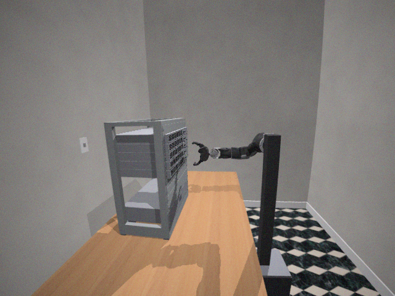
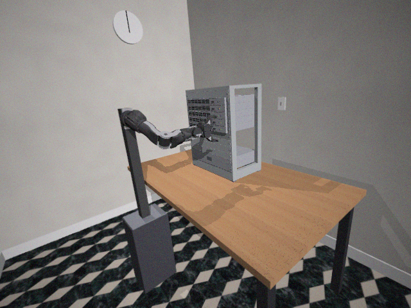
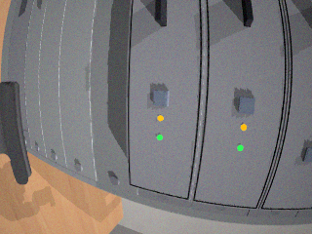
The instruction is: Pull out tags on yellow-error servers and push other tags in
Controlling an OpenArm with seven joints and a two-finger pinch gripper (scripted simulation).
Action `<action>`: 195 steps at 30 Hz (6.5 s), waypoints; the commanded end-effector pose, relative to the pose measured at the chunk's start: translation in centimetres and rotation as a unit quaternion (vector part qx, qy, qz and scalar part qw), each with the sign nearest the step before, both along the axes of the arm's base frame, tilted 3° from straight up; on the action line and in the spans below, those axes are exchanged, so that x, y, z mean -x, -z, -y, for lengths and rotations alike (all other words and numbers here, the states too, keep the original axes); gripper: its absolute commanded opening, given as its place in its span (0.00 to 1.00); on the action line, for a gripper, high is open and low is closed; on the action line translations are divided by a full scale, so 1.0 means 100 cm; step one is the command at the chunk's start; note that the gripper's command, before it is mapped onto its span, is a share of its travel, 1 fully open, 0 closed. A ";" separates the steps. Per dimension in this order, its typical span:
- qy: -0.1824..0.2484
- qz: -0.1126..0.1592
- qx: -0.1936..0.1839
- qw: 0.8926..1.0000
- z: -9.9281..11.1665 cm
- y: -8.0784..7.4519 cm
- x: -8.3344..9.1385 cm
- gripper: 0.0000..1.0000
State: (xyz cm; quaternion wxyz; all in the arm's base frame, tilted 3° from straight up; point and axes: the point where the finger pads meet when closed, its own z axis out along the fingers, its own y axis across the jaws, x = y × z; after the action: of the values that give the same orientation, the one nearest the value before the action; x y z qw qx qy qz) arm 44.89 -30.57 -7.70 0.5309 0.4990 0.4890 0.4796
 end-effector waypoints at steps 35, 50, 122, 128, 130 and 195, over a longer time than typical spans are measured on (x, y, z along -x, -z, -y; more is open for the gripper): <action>-0.001 0.007 0.000 1.000 0.000 -0.004 0.000 1.00; -0.001 0.007 0.000 1.000 0.000 -0.004 0.000 1.00; -0.001 0.007 0.000 1.000 -0.002 -0.053 0.001 1.00; -0.001 0.007 0.000 1.000 -0.002 -0.053 0.001 1.00; -0.001 0.007 0.000 1.000 -0.002 -0.053 0.001 1.00; -0.002 0.007 0.001 1.000 -0.003 -0.093 0.003 1.00</action>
State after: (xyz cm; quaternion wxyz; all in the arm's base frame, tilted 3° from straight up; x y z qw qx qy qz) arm 44.57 -30.30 1.57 0.5349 0.4939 0.4858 0.4837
